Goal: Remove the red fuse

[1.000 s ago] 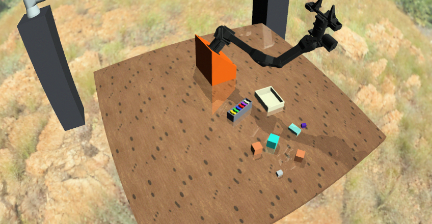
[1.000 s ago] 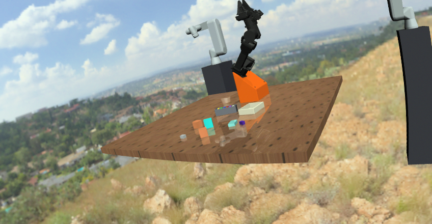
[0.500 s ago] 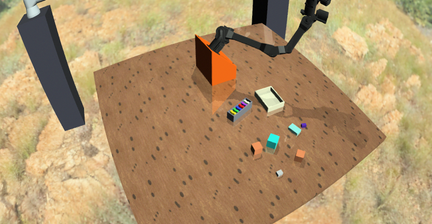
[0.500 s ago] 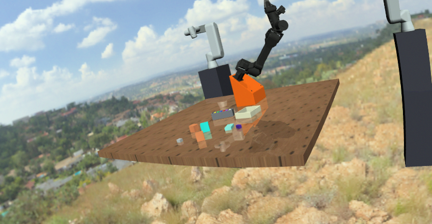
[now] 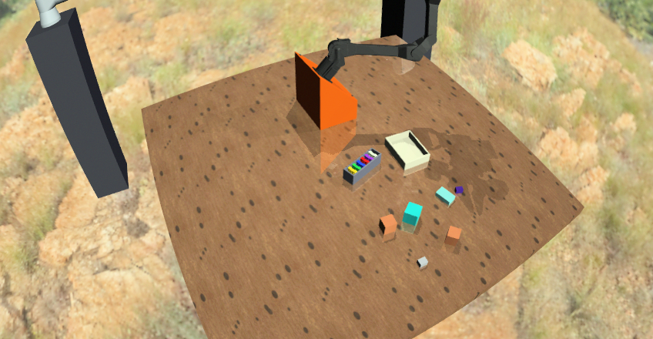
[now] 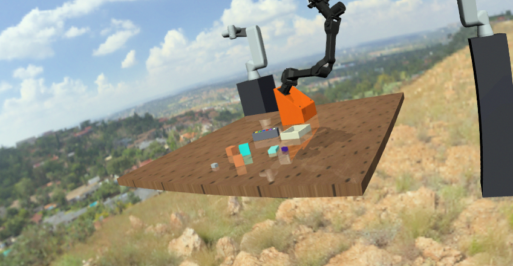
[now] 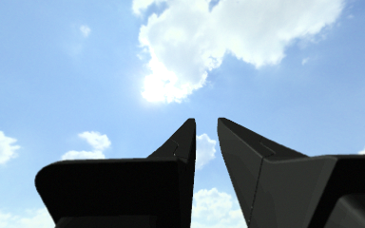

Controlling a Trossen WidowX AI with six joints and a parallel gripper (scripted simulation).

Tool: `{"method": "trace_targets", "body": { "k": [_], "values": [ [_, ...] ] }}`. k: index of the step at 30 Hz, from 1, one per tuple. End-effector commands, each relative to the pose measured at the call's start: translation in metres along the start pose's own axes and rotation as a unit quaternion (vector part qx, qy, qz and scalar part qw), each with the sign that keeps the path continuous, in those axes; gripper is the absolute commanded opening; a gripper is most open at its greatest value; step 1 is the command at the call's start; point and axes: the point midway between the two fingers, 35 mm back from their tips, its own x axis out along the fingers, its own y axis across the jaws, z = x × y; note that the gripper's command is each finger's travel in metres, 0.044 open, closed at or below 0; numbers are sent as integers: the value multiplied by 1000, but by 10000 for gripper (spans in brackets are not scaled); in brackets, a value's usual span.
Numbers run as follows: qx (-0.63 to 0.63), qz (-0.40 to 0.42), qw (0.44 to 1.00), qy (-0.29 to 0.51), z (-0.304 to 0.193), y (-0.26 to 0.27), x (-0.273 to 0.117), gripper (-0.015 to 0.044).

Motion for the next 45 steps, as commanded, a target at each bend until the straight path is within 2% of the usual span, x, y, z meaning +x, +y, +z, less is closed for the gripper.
{"method": "trace_targets", "body": {
  "k": [1, 4, 7, 14, 24, 28, 36, 45],
  "values": [
    [27, 6, 997, 68, -19, -44, 33, 70],
    [38, 17, 992, 119, -42, -67, 55, 70],
    [68, 14, 990, 122, -50, -73, 61, 70],
    [80, 42, 968, 235, -121, -101, 102, 70],
    [53, 131, 912, 385, -244, -92, 125, 70],
    [41, 162, 894, 415, -277, -81, 124, 70],
    [19, 234, 811, 536, -390, -57, 94, 70],
    [-23, 339, 666, 664, -512, -21, 0, 70]
  ]
}}
